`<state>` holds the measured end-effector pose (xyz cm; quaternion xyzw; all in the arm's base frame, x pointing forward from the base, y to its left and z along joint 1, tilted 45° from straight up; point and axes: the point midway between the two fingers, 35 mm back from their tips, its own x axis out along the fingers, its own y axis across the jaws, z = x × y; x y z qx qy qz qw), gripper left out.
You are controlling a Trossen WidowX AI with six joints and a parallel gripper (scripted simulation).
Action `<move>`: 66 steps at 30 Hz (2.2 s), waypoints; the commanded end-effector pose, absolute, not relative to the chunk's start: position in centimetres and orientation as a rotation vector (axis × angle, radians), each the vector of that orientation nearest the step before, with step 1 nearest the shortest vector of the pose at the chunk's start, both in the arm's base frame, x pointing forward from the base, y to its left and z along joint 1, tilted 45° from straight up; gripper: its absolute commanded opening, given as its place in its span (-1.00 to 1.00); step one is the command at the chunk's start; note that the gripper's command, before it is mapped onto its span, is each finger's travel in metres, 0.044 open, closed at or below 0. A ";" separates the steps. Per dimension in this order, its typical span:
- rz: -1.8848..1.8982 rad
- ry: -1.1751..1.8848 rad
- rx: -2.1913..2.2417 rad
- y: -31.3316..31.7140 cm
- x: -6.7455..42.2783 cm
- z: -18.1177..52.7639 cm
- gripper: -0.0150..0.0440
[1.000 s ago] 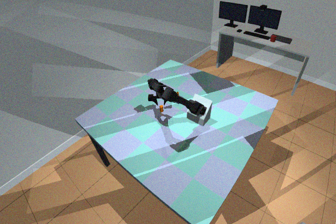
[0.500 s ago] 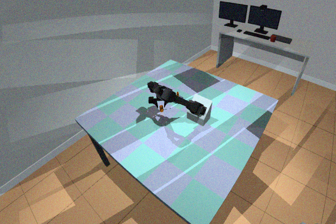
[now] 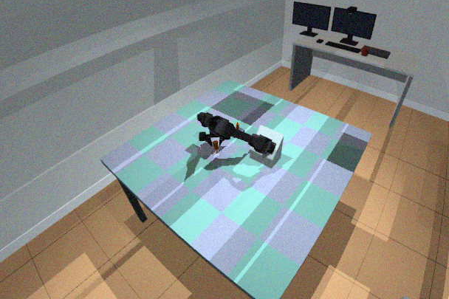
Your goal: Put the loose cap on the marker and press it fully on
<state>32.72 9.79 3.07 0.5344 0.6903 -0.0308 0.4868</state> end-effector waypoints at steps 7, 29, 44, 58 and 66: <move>-0.077 1.684 1.306 10.0 32.6 2.9 -0.14; -0.081 1.683 1.303 6.3 32.5 6.4 -0.49; -0.100 1.674 1.295 2.3 32.7 5.5 -0.49; -0.116 1.671 1.285 -3.2 32.3 2.7 -0.49; -0.116 1.673 1.285 -6.2 31.6 1.1 -0.49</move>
